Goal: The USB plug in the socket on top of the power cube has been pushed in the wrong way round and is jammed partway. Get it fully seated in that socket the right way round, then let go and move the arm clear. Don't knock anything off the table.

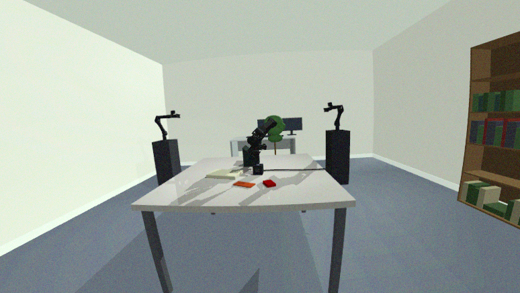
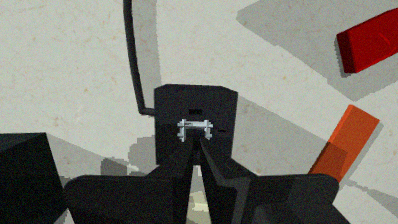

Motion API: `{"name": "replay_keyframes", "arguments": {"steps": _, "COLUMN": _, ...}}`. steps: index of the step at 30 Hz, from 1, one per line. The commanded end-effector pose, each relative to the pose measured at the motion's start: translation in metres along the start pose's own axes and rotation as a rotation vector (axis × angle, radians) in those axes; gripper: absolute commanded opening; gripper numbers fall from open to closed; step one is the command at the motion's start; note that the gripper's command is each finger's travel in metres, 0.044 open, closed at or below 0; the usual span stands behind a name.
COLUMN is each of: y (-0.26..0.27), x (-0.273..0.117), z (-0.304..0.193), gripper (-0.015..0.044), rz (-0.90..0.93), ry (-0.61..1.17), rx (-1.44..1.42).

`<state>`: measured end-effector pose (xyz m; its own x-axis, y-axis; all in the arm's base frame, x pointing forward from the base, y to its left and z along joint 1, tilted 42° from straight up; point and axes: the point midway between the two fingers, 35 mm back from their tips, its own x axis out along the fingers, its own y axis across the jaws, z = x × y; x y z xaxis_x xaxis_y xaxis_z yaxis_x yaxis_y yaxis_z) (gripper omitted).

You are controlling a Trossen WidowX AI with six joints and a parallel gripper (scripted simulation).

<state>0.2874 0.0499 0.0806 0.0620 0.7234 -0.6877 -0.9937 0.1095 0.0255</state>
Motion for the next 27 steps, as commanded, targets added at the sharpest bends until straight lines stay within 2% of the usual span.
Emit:
{"name": "replay_keyframes", "arguments": {"steps": 1, "y": -0.0001, "x": 0.0006, "z": 0.0005, "gripper": 0.0000, "rz": -0.001, "ry": -0.005, "rx": 0.005}}
{"name": "replay_keyframes", "arguments": {"steps": 27, "y": -0.0001, "x": 0.0037, "z": 0.0002, "gripper": 0.0000, "rz": -0.001, "ry": -0.005, "rx": 0.005}}
